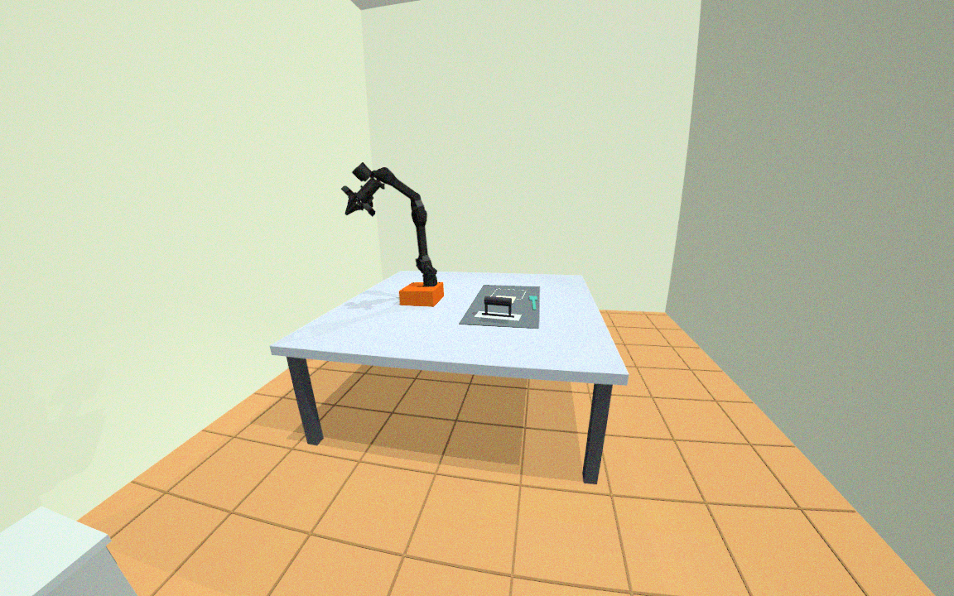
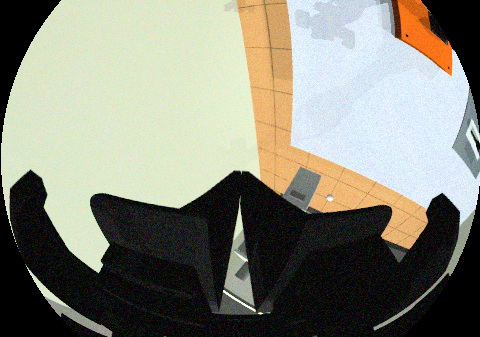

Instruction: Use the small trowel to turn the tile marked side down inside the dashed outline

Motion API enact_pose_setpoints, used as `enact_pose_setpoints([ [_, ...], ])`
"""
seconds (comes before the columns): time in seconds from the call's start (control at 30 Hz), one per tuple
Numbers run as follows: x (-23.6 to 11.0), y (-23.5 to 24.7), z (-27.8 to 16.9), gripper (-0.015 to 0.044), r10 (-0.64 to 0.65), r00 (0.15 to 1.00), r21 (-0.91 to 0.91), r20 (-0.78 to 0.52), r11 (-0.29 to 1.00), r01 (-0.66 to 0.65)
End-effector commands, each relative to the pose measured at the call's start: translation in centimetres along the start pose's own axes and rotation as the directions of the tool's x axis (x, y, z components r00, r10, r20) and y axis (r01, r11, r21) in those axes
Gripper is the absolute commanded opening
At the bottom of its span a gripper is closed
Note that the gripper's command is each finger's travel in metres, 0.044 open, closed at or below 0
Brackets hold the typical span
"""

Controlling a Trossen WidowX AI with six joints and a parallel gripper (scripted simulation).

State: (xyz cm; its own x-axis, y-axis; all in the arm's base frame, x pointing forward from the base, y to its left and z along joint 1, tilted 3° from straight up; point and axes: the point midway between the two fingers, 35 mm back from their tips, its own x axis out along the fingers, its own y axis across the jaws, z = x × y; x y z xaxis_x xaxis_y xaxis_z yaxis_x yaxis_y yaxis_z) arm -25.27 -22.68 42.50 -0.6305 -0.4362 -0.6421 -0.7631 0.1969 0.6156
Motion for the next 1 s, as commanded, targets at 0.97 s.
enact_pose_setpoints([
  [0.97, 0.00, 0.00, 0.00, 0.0048, 0.000, 1.000, 0.000, 0.000, 1.000, 0.000],
])
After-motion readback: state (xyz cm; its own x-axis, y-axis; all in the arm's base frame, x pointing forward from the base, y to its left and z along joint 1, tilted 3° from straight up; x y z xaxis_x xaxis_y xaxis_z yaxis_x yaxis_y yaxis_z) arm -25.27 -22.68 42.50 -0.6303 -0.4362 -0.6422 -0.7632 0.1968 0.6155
